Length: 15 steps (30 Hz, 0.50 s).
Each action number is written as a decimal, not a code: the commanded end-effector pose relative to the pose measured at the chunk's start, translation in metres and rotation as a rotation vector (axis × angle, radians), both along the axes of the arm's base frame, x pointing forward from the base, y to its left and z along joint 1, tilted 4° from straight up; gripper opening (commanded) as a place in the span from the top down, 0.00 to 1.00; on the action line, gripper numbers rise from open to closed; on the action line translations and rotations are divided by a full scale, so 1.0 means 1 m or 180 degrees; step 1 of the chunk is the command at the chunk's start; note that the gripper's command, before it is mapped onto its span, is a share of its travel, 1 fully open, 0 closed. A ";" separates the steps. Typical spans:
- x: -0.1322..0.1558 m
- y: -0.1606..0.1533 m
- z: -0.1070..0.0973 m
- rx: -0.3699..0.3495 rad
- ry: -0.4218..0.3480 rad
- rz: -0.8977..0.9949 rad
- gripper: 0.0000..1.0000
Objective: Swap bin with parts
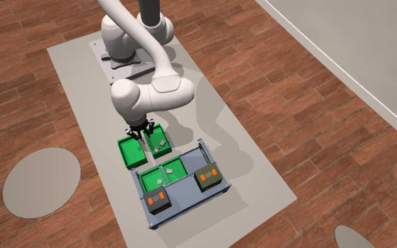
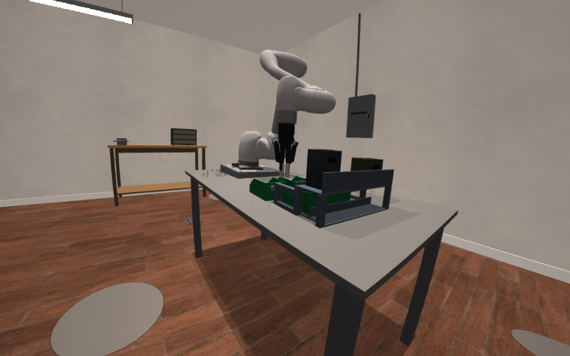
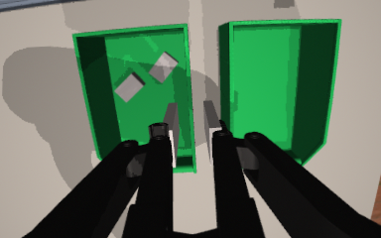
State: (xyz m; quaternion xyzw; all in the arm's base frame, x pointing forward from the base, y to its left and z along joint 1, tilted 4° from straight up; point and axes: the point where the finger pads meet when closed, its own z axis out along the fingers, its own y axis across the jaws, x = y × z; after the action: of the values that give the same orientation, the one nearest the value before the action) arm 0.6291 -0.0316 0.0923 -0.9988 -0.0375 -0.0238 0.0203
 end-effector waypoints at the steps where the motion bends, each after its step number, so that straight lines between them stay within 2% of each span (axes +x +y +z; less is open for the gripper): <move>1: 0.000 0.000 -0.005 0.0001 -0.0001 0.0000 0.76; 15: 0.001 0.001 -0.024 0.0001 -0.0001 0.0000 0.76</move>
State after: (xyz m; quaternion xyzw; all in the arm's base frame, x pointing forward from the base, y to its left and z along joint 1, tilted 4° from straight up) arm 0.6300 -0.0308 0.0732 -0.9988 -0.0375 -0.0238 0.0203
